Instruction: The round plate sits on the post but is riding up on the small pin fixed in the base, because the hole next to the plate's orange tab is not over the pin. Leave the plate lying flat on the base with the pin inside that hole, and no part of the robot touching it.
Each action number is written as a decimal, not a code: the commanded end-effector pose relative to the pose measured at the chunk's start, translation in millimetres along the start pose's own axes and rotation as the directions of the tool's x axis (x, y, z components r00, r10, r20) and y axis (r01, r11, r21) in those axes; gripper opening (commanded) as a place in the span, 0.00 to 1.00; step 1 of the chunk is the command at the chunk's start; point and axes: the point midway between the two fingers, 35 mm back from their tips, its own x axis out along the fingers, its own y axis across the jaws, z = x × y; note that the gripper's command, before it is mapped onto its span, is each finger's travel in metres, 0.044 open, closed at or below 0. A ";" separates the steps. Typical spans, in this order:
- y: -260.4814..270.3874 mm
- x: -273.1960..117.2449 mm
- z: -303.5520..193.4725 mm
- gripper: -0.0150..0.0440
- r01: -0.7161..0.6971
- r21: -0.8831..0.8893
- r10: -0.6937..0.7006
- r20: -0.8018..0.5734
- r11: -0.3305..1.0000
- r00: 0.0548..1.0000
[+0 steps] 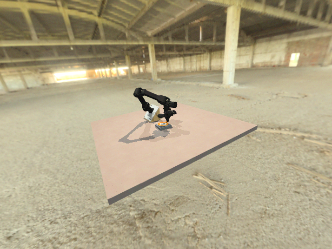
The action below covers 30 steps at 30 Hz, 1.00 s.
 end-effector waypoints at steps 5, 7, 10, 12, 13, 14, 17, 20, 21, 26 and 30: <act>0.7 1.3 -11.6 0.25 0.004 -0.004 -0.004 0.000 1.000 1.000; 0.9 1.3 -13.4 0.25 0.004 -0.004 -0.004 0.000 1.000 1.000; 1.1 1.6 -15.5 0.25 0.004 -0.004 -0.004 0.000 1.000 1.000; 1.1 1.4 -16.4 0.25 0.004 -0.004 -0.004 0.000 1.000 1.000; 1.0 1.4 -16.8 0.25 0.004 -0.004 -0.004 0.000 1.000 1.000; 1.0 1.4 -17.2 0.25 0.004 -0.004 -0.004 0.000 1.000 1.000; 0.8 1.4 -18.0 0.25 0.004 -0.005 -0.004 0.000 1.000 1.000; 0.5 1.3 -19.3 0.25 0.004 -0.005 -0.004 0.000 1.000 1.000; 0.5 1.4 -19.7 0.25 0.004 -0.005 -0.004 0.000 1.000 1.000; 0.0 1.3 -21.6 0.25 0.004 -0.005 -0.004 0.000 1.000 1.000; -0.3 1.4 -23.2 0.25 0.004 -0.005 -0.004 0.000 1.000 1.000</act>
